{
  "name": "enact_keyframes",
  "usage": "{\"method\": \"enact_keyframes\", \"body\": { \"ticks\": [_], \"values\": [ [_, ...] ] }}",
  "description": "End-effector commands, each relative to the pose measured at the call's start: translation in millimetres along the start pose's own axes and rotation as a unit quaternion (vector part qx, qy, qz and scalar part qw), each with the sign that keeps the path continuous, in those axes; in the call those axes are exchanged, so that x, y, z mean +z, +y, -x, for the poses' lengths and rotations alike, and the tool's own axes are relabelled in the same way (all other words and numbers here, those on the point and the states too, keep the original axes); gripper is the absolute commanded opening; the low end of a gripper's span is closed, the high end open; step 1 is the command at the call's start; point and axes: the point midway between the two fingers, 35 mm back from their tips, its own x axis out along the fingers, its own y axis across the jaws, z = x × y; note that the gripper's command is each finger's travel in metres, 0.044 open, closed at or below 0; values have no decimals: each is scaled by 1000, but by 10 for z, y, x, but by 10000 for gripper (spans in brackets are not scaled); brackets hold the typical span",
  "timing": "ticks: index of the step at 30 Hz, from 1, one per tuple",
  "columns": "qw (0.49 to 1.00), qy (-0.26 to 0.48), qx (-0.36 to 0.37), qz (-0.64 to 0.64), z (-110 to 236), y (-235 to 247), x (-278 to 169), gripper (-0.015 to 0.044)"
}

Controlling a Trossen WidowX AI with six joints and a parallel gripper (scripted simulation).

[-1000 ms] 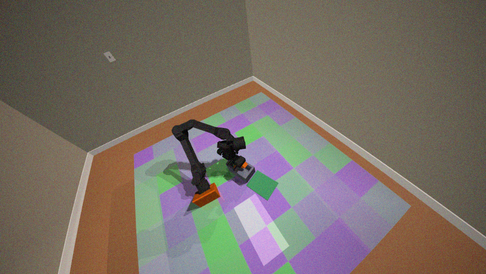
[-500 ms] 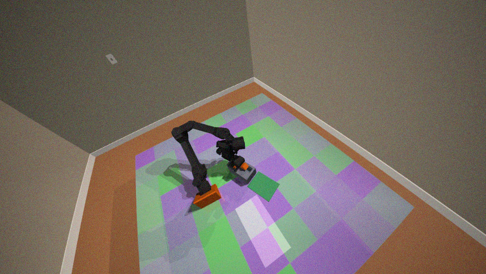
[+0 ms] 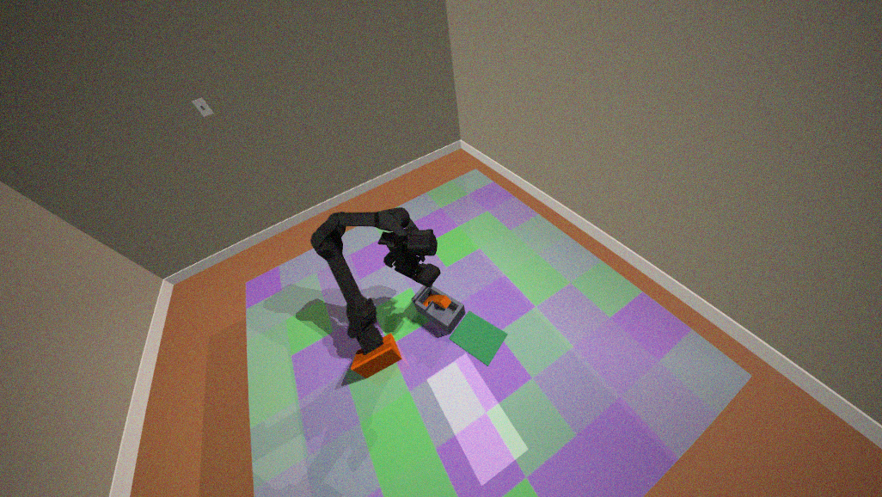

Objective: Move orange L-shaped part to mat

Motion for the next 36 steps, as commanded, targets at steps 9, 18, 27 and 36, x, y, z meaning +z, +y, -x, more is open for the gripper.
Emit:
{"method": "enact_keyframes", "body": {
  "ticks": [9, 18, 27, 36],
  "values": [
    [1000, 0, 0, -1, -8, 0, 1, 180],
    [1000, 0, 0, -1, -8, 0, 1, 180],
    [996, 2, 3, -85, -1, -78, 19, 280],
    [866, 23, 12, -500, -3, -502, 78, 280]
  ]
}}
